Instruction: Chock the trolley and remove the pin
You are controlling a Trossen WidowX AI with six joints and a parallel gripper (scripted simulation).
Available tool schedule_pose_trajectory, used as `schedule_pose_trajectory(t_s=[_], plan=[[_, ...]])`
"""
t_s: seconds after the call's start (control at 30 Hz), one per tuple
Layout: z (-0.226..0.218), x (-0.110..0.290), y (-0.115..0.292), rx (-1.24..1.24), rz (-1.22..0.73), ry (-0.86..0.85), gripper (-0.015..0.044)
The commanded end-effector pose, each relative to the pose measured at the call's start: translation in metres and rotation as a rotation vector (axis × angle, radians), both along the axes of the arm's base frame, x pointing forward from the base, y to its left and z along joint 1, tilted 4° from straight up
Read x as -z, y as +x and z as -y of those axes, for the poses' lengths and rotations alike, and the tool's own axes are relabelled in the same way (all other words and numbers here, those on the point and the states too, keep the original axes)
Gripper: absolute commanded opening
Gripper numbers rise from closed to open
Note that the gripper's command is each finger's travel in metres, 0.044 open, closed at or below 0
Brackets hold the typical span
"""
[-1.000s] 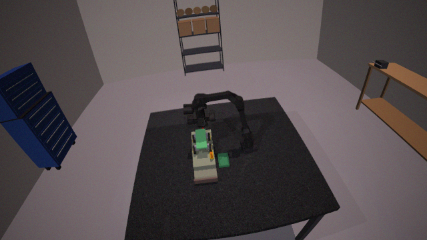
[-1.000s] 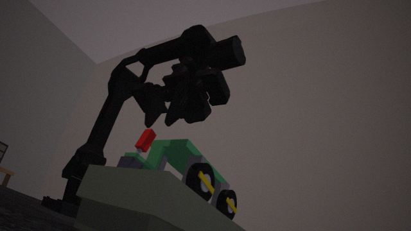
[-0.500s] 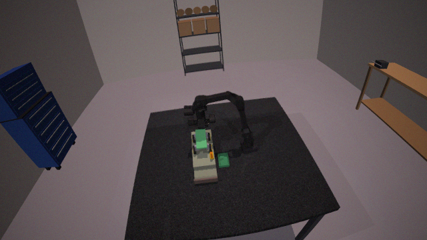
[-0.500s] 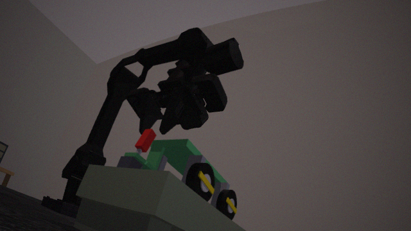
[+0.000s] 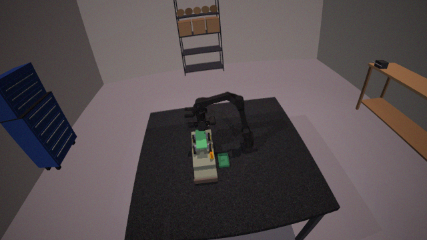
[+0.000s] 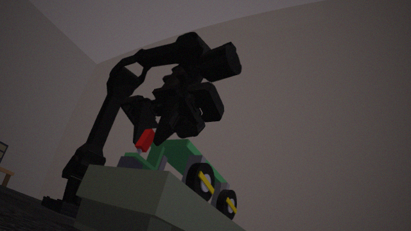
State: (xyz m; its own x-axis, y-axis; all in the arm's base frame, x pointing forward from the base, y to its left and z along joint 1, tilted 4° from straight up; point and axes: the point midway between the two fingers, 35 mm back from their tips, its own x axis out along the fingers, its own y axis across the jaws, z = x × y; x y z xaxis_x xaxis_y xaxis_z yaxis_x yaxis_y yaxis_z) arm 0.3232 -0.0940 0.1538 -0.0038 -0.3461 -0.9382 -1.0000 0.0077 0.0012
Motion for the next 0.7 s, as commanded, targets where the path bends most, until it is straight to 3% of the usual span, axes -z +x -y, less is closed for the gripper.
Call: schedule_pose_trajectory(t_s=[0.0, 0.27, 0.43, 0.67], plan=[[0.003, 0.0059, -0.0007, -0.003, -0.003, -0.005, 0.019], [0.0069, 0.0149, -0.0013, -0.003, -0.003, -0.005, 0.019], [0.0052, 0.0121, -0.0007, 0.0, -0.001, -0.001, 0.0059], [0.0052, 0.0121, -0.0007, 0.0, -0.001, -0.001, 0.0012]])
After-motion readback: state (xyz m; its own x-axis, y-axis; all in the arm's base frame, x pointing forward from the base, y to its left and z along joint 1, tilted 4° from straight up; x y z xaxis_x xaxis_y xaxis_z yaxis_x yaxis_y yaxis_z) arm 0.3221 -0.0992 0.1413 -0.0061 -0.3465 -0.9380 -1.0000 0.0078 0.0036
